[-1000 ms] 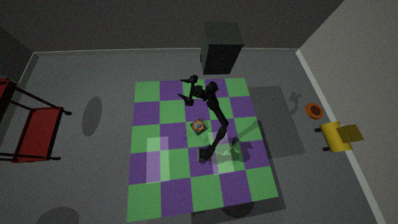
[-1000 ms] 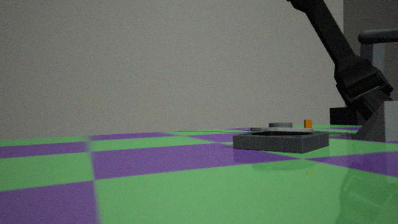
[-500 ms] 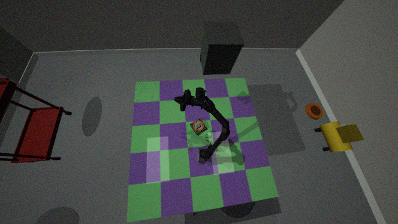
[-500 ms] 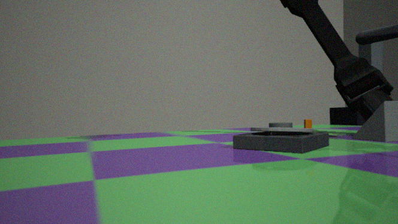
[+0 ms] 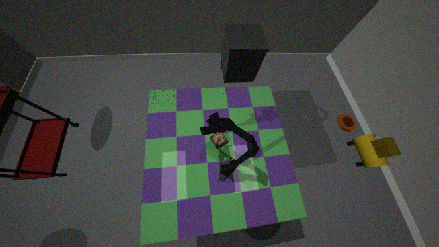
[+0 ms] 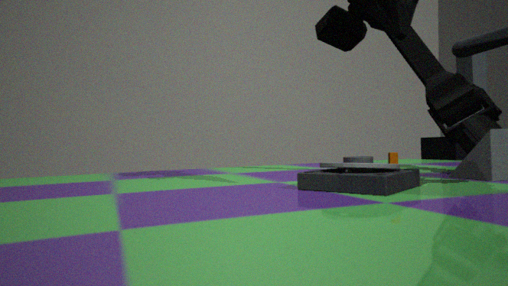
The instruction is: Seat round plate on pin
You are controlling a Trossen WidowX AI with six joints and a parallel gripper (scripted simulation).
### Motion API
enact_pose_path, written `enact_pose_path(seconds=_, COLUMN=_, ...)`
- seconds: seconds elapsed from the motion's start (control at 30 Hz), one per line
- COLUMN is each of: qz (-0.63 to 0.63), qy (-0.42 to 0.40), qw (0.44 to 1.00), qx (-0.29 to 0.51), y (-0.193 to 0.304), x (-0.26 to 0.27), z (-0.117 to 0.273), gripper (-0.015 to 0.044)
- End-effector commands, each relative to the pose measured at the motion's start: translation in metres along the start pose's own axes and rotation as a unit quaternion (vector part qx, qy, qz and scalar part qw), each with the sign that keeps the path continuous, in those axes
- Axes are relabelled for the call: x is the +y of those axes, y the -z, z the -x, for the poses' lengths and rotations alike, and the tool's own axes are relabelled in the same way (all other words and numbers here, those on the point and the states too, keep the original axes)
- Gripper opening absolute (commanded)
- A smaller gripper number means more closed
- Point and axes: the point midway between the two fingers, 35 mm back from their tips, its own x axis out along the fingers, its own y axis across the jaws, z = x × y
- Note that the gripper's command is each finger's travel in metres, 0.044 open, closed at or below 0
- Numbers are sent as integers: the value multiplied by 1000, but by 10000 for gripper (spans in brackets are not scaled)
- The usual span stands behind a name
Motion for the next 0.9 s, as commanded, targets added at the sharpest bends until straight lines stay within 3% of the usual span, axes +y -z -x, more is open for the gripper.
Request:
enact_pose_path(seconds=0.0, qz=-61, qy=127, qw=988, qx=63, y=55, x=-54, z=-16, gripper=0)
enact_pose_path(seconds=0.23, qz=-95, qy=244, qw=960, qx=100, y=102, x=-101, z=-17, gripper=0)
enact_pose_path(seconds=0.53, qz=-95, qy=244, qw=960, qx=100, y=102, x=-100, z=-22, gripper=0)
enact_pose_path(seconds=0.87, qz=-95, qy=245, qw=960, qx=100, y=112, x=-118, z=-59, gripper=0)
